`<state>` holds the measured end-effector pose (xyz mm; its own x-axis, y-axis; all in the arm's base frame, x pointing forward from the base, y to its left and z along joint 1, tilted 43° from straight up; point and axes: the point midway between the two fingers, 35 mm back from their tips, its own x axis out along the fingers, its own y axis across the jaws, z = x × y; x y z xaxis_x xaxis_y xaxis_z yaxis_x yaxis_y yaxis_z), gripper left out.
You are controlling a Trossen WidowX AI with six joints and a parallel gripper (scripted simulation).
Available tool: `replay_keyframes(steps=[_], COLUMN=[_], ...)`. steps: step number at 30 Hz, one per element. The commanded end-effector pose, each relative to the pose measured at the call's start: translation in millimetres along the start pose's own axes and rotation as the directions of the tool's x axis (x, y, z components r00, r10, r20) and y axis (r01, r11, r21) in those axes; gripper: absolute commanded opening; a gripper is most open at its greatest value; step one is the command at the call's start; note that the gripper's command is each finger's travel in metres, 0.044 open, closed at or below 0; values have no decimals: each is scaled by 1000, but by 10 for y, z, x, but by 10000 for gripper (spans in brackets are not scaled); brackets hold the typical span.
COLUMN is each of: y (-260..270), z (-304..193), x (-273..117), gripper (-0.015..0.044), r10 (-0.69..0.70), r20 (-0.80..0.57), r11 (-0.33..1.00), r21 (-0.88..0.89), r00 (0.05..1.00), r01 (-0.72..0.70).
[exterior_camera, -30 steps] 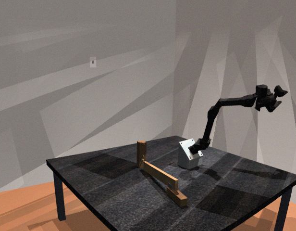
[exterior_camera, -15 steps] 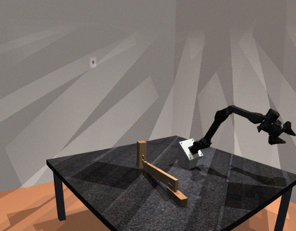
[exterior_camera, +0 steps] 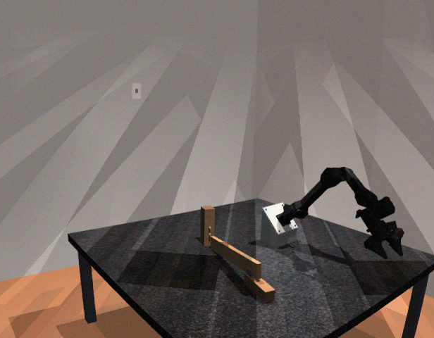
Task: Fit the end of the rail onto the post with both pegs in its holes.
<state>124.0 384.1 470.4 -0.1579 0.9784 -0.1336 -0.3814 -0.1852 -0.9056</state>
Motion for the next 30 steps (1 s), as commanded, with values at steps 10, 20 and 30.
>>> replay_keyframes(steps=[10,20,30], y=[542,1269,2396], z=[-1998,-3264,-3944], x=[-583,-1620,-2786], gripper=[440,440,440], r10=[131,270,441], r20=[-384,-571,-589], r11=[969,872,662], r21=[245,486,723], r00=[914,775,677], r01=[-36,55,198])
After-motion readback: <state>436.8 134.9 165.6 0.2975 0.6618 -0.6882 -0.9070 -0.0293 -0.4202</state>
